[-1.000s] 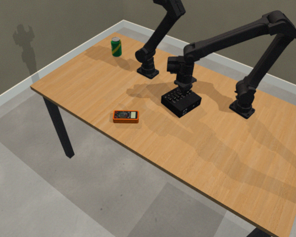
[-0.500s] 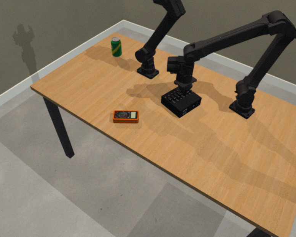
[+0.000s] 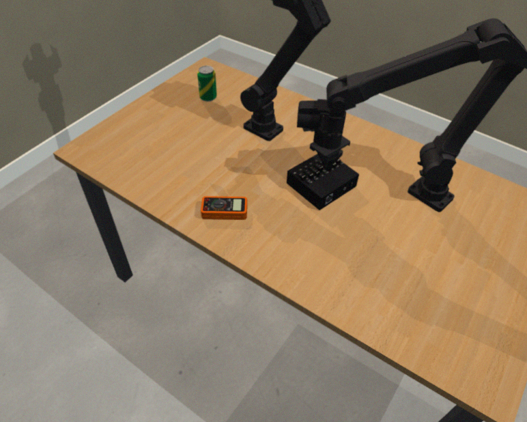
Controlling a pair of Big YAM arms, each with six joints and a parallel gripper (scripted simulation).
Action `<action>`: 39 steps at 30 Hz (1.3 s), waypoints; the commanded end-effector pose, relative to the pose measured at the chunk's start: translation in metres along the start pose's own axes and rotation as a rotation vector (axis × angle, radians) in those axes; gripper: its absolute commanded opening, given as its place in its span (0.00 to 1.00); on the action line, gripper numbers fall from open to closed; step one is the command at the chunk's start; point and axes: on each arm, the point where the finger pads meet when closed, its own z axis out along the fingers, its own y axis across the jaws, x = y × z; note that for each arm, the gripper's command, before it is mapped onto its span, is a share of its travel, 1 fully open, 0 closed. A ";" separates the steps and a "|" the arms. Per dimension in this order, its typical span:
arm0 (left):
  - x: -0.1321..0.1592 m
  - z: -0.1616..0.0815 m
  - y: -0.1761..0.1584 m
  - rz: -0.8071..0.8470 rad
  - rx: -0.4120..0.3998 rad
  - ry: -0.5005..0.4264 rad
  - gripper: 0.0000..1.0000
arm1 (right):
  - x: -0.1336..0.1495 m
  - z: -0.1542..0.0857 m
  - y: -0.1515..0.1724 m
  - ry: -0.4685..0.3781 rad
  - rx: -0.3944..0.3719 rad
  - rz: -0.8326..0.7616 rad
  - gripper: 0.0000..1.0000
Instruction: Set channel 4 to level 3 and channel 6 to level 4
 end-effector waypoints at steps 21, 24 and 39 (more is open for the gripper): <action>-0.004 -0.005 0.008 -0.001 -0.015 -0.018 0.00 | -0.041 0.005 -0.003 -0.055 0.006 0.009 1.00; 0.001 -0.004 0.006 -0.001 -0.013 -0.016 0.00 | -0.041 0.005 -0.003 -0.055 0.006 0.009 1.00; -0.001 -0.009 0.009 -0.002 -0.022 -0.024 0.00 | -0.041 0.005 -0.003 -0.055 0.006 0.009 1.00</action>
